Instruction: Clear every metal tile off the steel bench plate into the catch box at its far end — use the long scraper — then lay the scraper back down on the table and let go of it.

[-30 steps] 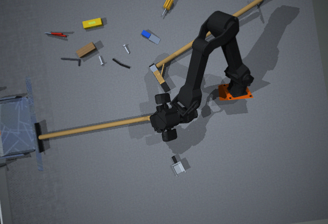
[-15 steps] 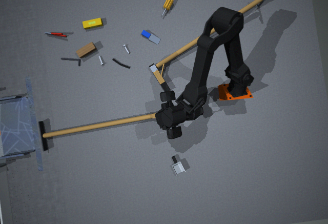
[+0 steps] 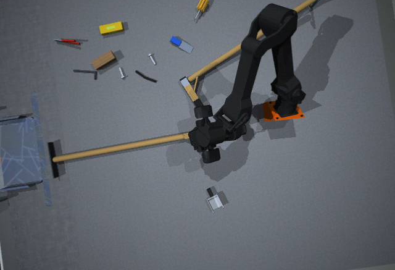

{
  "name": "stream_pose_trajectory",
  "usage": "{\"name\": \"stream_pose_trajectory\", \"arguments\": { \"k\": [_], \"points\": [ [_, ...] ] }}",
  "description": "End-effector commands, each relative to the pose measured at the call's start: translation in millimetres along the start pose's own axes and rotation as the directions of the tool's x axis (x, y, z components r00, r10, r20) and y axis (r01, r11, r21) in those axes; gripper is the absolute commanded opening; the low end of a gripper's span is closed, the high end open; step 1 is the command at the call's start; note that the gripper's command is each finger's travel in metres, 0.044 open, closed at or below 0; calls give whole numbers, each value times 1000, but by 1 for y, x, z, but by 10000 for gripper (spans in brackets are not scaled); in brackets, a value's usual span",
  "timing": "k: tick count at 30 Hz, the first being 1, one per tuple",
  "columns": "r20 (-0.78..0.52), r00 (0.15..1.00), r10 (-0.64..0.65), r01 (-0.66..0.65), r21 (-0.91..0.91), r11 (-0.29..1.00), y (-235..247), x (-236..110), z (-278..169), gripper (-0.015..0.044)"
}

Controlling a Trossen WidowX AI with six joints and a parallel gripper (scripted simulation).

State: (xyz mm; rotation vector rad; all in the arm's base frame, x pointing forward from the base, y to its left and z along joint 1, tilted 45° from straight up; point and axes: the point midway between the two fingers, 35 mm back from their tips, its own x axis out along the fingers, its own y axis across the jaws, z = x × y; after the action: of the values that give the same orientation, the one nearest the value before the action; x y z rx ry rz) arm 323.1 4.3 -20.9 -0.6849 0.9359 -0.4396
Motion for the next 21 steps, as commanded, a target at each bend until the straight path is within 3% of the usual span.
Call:
{"name": "stream_pose_trajectory", "arguments": {
  "k": [1,21],
  "points": [
    [8,1000,-3,3,9,1000,-6,-1,2,0],
    [4,1000,-13,13,16,1000,-28,-4,-3,0]
  ]
}}
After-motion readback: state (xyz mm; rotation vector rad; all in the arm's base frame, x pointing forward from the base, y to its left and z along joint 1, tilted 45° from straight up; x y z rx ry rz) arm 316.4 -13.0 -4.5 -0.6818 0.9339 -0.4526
